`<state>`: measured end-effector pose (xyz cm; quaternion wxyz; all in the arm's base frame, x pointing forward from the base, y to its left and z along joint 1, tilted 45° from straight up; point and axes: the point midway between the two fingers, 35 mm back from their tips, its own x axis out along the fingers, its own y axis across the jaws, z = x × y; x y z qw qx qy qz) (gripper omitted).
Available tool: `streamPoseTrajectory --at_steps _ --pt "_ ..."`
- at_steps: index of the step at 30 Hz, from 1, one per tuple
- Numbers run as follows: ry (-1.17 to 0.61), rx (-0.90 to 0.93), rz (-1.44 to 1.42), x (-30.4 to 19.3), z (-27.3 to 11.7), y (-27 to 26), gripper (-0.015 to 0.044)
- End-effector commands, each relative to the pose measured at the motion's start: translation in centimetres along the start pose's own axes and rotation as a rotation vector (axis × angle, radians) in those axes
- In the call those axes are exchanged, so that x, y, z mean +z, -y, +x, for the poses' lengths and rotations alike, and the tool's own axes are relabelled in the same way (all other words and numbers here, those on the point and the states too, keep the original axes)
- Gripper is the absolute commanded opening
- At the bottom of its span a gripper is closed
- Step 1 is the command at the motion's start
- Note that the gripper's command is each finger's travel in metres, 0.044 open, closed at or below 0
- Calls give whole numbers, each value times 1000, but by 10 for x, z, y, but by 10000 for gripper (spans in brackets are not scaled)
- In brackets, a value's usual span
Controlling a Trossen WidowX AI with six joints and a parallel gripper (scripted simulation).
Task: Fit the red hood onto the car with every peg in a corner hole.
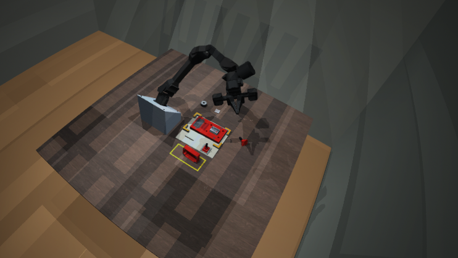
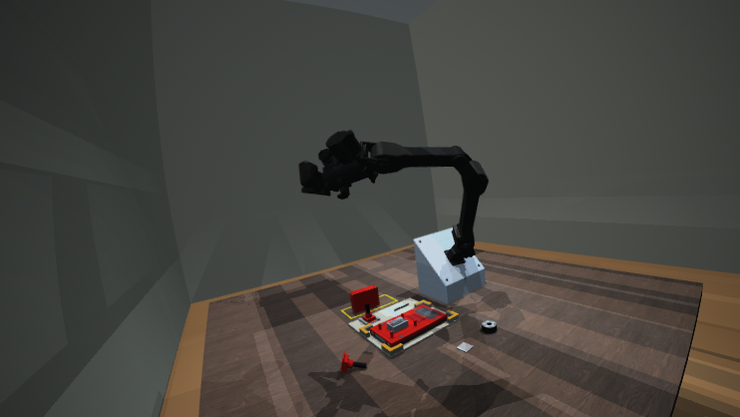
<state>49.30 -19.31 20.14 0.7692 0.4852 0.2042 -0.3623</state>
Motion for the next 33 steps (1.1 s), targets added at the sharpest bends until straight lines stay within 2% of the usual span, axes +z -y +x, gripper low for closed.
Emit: streamPoseTrajectory --at_steps 1,7,13,18,23,33 --pt "-212 -150 256 -55 30 46 0" --pt "-409 -402 596 -117 45 99 0" --pt "-526 -744 962 -175 40 150 0" --pt "-539 -1096 1277 -218 23 187 0" --pt "-452 -1495 1576 -254 -2 216 0" --pt "-438 -1532 1601 -256 -4 218 0"
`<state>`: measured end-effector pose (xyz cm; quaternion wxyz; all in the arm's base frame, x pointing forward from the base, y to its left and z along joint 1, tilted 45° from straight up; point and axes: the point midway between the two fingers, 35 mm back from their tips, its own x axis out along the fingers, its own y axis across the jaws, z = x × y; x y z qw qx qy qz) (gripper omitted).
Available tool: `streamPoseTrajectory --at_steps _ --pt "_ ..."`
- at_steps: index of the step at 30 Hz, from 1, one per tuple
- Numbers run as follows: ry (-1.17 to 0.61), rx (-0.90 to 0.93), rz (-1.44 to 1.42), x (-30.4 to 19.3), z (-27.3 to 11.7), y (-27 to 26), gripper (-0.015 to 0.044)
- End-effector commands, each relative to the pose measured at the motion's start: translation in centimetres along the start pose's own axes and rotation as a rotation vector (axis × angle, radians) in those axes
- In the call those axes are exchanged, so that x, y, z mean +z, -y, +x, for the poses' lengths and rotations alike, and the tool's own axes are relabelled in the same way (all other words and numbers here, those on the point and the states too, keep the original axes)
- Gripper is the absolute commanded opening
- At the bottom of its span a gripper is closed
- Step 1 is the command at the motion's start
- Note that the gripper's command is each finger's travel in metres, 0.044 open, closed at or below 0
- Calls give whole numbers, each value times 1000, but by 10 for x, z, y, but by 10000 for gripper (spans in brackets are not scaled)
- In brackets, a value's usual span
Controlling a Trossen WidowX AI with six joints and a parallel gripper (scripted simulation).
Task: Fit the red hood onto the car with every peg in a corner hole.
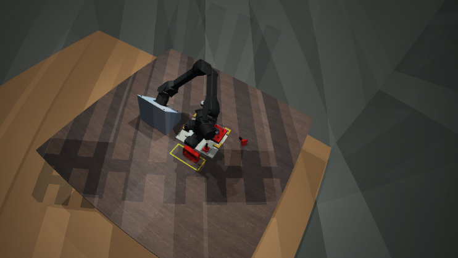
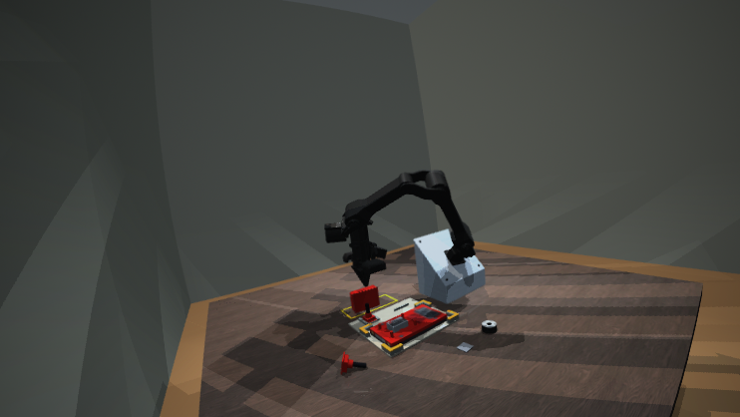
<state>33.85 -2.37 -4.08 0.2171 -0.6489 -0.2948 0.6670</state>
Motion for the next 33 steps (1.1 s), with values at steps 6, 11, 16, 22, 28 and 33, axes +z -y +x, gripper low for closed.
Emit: streamPoseTrajectory --at_steps 6,11,16,22,28,33 --pt "4 -25 48 3 5 3 0" --pt "3 -26 48 2 29 4 0" --pt "4 -28 47 3 47 5 0" --pt "4 -27 47 3 47 4 0" --pt "3 -27 47 3 47 0 0" --pt "3 -26 47 3 47 -5 0"
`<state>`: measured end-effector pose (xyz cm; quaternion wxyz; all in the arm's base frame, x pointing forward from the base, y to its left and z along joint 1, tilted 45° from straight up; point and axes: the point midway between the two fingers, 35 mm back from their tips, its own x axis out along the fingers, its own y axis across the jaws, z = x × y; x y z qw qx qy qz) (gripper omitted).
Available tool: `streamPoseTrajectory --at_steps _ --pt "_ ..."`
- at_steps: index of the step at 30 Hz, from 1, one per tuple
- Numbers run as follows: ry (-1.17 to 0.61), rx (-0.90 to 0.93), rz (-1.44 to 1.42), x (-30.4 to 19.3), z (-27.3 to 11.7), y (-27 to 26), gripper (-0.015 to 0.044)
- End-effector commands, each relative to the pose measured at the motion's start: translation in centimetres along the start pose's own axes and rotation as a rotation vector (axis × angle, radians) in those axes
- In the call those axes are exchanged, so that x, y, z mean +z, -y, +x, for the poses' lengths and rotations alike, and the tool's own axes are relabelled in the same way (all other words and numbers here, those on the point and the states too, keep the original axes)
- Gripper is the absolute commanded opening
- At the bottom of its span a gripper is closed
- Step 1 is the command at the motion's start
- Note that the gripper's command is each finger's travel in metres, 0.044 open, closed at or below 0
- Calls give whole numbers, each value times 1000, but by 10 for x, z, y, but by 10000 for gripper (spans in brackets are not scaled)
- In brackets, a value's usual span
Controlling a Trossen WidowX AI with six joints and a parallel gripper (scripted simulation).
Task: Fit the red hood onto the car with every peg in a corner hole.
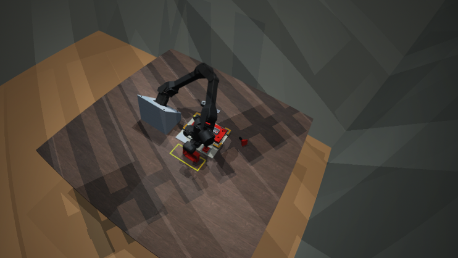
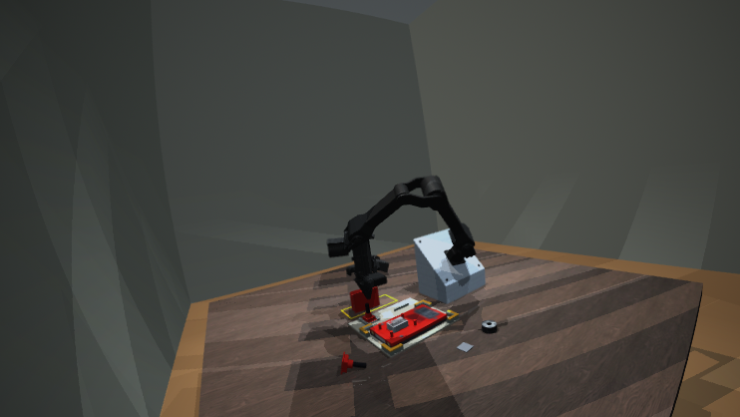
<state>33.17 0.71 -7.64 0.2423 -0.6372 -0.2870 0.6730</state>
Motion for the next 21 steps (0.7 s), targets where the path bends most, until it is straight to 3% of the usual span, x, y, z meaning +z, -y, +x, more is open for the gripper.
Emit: streamPoseTrajectory --at_steps 1,21 --pt "-2 2 -4 -2 0 -5 0" --pt "-3 4 -4 -3 -1 -21 0"
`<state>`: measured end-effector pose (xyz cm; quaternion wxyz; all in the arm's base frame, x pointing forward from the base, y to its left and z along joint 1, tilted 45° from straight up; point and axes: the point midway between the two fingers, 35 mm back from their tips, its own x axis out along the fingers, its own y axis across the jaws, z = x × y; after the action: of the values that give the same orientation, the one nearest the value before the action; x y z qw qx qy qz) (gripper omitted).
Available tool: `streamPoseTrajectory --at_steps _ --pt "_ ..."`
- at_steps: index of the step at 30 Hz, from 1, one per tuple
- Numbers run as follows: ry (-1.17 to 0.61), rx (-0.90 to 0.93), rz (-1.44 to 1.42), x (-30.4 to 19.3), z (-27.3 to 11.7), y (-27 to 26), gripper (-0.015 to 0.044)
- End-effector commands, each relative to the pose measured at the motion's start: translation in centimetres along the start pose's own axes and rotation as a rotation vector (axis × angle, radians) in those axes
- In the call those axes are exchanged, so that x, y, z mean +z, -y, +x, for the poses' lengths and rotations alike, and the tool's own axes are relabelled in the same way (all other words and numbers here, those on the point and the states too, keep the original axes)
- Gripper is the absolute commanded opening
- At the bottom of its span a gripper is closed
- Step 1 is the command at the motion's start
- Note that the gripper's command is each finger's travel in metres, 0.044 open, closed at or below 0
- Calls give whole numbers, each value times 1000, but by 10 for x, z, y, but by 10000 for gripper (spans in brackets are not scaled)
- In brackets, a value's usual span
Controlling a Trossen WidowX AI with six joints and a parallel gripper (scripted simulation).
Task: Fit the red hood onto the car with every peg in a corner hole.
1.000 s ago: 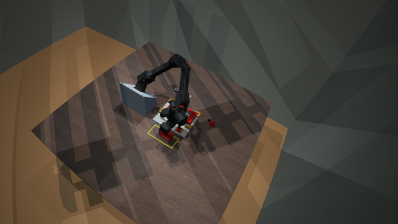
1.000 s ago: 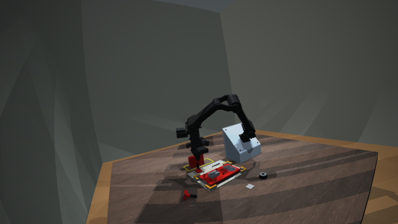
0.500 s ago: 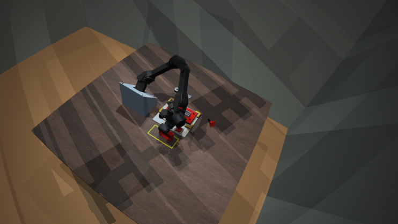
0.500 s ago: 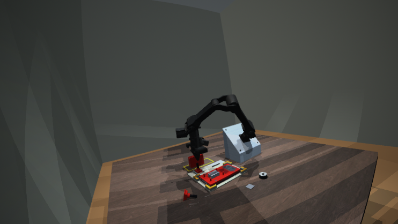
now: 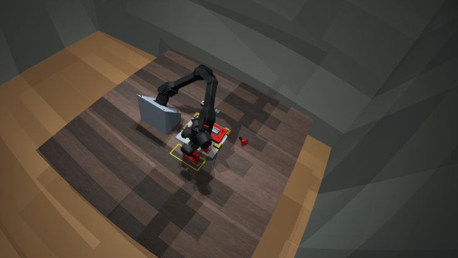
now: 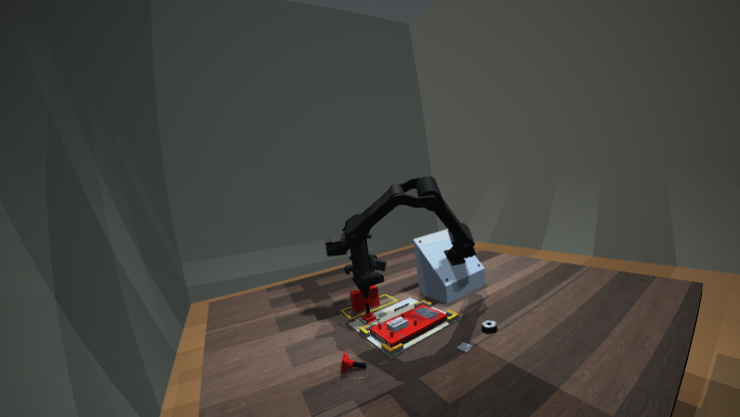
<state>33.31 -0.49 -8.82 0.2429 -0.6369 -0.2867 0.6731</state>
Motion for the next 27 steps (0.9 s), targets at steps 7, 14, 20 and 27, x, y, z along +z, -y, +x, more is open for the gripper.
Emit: streamPoseTrajectory --at_steps 7,14,20,27 --pt "-3 5 -6 -2 -1 -10 0" --pt "-3 6 -6 -3 -1 -16 0" --pt "-3 6 -6 -3 -2 -21 0" --pt "-3 6 -6 -2 -2 -27 0"
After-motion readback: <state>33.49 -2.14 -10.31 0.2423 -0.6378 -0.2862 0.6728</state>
